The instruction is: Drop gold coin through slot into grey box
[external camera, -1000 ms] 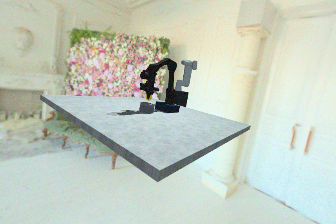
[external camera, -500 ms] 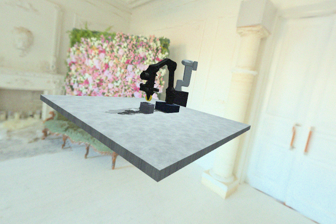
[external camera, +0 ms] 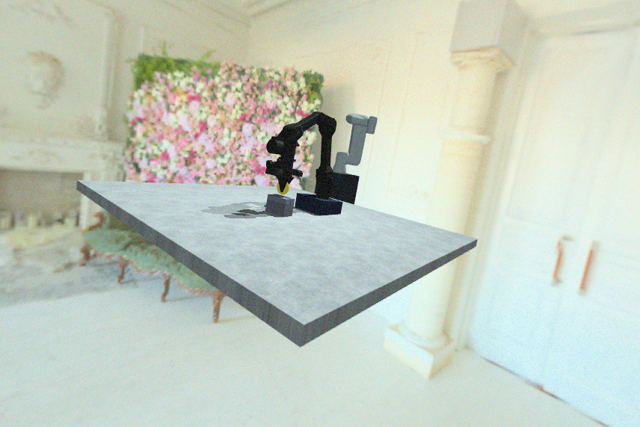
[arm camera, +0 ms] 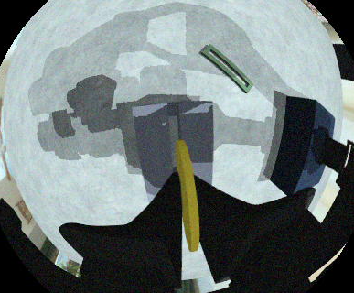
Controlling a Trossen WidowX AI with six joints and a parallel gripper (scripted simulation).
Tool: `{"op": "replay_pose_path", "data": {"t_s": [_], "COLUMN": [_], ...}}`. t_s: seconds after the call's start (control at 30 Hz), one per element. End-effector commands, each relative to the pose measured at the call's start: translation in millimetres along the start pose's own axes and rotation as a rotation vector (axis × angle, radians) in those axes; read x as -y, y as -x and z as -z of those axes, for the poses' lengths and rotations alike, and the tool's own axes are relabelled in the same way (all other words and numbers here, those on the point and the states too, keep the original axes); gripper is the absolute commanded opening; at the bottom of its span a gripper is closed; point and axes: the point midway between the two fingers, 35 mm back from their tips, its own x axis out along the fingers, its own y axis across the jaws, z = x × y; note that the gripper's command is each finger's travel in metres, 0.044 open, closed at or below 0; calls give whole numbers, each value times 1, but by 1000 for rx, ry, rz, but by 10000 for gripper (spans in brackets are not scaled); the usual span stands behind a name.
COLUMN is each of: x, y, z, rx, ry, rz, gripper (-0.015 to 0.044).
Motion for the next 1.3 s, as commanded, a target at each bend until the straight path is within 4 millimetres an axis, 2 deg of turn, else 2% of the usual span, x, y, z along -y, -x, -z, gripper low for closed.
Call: {"op": "replay_pose_path", "data": {"t_s": [0.0, 0.43, 0.63, 0.93, 1.13, 1.27], "x": [1, 1, 0, 0, 0, 0], "y": [-3, -8, -6, -6, 11, 14], "z": [0, 0, 0, 0, 0, 0], "rx": [0, 0, 0, 0, 0, 0], "ry": [4, 1, 1, 1, 1, 1], "rz": [3, 3, 0, 0, 0, 1], "gripper": [0, 0, 157, 161, 318, 423]}}
